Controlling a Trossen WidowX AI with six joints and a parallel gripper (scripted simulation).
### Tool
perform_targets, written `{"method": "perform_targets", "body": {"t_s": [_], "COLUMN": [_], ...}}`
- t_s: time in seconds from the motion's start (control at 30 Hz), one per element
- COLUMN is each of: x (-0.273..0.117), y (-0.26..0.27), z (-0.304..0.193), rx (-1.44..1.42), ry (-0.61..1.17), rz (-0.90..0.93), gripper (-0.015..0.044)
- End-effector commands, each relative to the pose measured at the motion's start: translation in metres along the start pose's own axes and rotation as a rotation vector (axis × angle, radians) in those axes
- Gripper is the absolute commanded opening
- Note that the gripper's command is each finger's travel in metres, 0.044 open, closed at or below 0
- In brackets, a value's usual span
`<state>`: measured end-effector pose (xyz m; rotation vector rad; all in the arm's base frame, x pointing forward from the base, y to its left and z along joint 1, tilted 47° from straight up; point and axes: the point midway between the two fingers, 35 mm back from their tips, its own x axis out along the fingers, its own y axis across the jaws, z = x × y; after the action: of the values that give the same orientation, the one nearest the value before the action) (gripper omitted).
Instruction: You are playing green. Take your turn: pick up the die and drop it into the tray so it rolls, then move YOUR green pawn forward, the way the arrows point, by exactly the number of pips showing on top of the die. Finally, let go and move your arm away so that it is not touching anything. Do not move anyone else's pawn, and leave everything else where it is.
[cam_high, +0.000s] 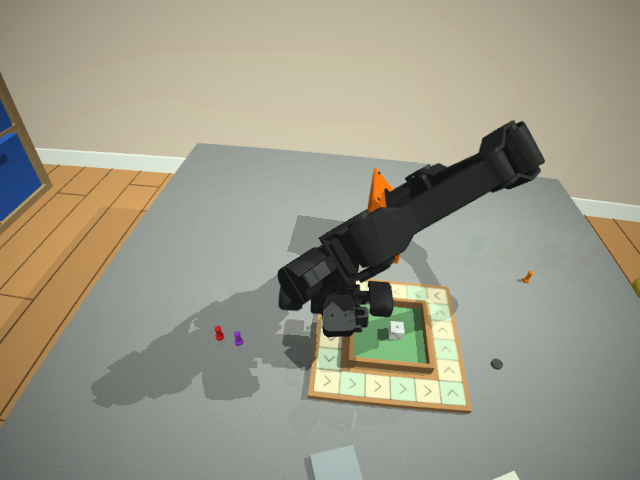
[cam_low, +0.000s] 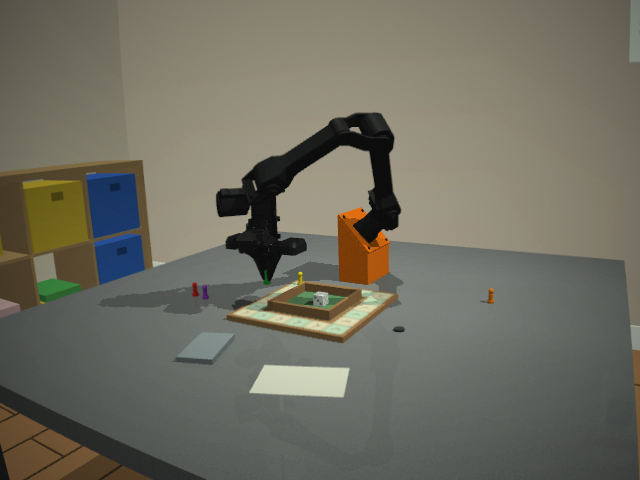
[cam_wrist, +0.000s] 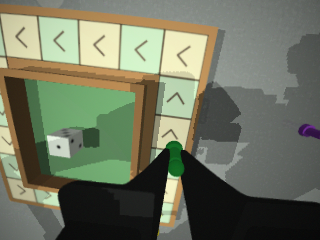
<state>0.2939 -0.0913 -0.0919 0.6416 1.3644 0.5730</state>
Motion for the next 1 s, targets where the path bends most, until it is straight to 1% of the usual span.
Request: {"method": "perform_targets", "body": {"t_s": [0.0,0.63,0.67,0.97], "x": [0.020,0.044,0.039,0.036], "y": [0.001,0.002,0.002,0.002], "z": [-0.002,-0.003,-0.001,-0.001], "rx": [0.011,0.011,0.001,0.001], "ry": [0.006,0.006,0.007,0.007], "rz": [0.009,0.011,0.006,0.006], "gripper": [0.0000,0.0000,0.0026,0.0263]}}
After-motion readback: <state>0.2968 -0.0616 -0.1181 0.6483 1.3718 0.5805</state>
